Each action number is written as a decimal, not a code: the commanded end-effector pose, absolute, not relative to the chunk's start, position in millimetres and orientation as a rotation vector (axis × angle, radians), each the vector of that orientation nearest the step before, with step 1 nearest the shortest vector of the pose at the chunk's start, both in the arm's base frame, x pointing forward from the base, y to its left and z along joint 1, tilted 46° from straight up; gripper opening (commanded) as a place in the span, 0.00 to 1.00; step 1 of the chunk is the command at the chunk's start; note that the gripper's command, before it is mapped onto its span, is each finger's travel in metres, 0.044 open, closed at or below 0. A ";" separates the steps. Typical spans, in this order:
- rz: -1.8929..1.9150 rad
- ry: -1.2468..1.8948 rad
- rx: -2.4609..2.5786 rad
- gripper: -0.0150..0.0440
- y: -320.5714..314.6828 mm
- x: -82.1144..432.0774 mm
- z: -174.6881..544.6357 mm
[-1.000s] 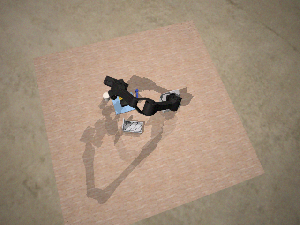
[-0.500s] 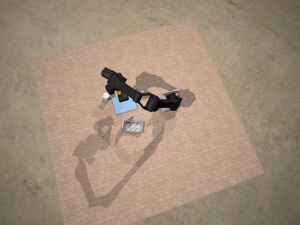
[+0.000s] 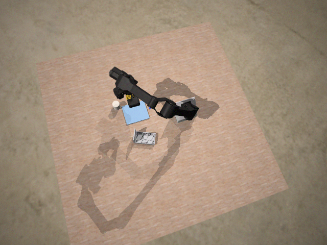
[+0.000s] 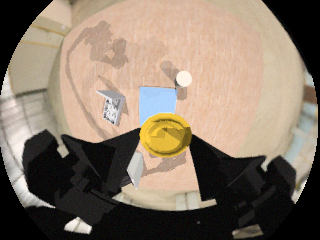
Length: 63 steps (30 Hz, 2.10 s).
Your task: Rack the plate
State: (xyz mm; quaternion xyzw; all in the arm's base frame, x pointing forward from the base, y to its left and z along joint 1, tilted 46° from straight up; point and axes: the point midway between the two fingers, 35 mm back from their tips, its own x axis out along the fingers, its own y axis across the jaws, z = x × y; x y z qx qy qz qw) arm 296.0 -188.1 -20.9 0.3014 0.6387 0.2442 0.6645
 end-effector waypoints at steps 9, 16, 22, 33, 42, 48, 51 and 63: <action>0.297 1.558 0.950 0.25 -160.2 293.8 27.5; 0.109 1.615 1.137 0.25 -137.8 288.2 56.1; -0.060 1.652 1.296 0.25 -117.8 280.9 78.4; -0.385 1.691 1.580 0.25 -80.0 261.7 113.3; -0.668 1.692 1.803 0.25 -49.2 241.1 135.6; -0.866 1.676 1.946 0.25 -29.2 225.3 147.3; -0.968 1.662 2.015 0.25 -19.4 216.9 152.1; -1.159 1.629 2.136 0.25 -2.2 200.7 159.1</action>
